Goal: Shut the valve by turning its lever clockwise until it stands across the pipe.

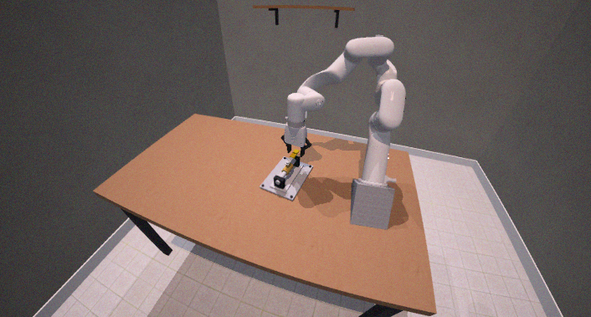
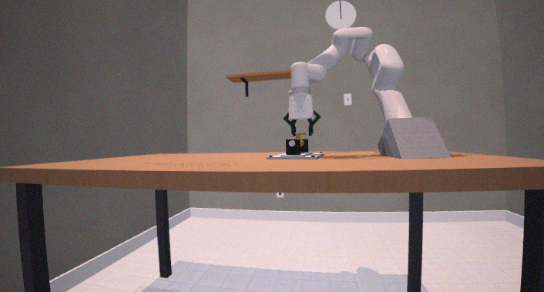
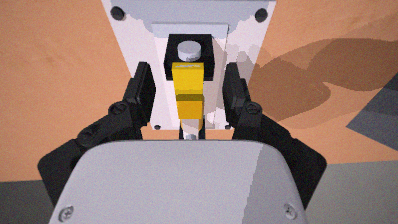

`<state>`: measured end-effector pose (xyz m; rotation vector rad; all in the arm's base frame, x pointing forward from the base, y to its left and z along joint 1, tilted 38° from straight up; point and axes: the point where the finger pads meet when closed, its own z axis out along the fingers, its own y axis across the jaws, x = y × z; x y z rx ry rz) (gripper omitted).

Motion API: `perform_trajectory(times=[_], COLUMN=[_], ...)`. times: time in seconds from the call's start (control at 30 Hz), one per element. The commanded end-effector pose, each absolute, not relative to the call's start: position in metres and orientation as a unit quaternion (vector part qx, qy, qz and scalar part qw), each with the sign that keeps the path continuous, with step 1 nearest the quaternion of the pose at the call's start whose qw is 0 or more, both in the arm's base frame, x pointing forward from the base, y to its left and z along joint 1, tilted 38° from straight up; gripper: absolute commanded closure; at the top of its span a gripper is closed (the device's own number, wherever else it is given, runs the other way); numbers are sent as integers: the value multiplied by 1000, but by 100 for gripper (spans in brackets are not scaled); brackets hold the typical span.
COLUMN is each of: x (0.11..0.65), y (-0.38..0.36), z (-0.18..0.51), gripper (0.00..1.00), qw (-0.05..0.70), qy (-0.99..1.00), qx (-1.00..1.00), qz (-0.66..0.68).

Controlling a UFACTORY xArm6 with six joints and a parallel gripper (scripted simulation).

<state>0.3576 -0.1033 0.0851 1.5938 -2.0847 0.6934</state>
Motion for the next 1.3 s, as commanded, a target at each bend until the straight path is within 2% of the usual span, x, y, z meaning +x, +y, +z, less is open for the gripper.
perform_trajectory(times=[0.0,0.7,0.73,1.27], x=[359,359,359,359], y=[-104,-104,-104,-104], z=[85,84,84,84], gripper=[32,32,100,100], qw=[211,211,211,211], qy=[-751,-751,-751,-751], qx=[574,574,574,574], qz=[250,250,250,250])
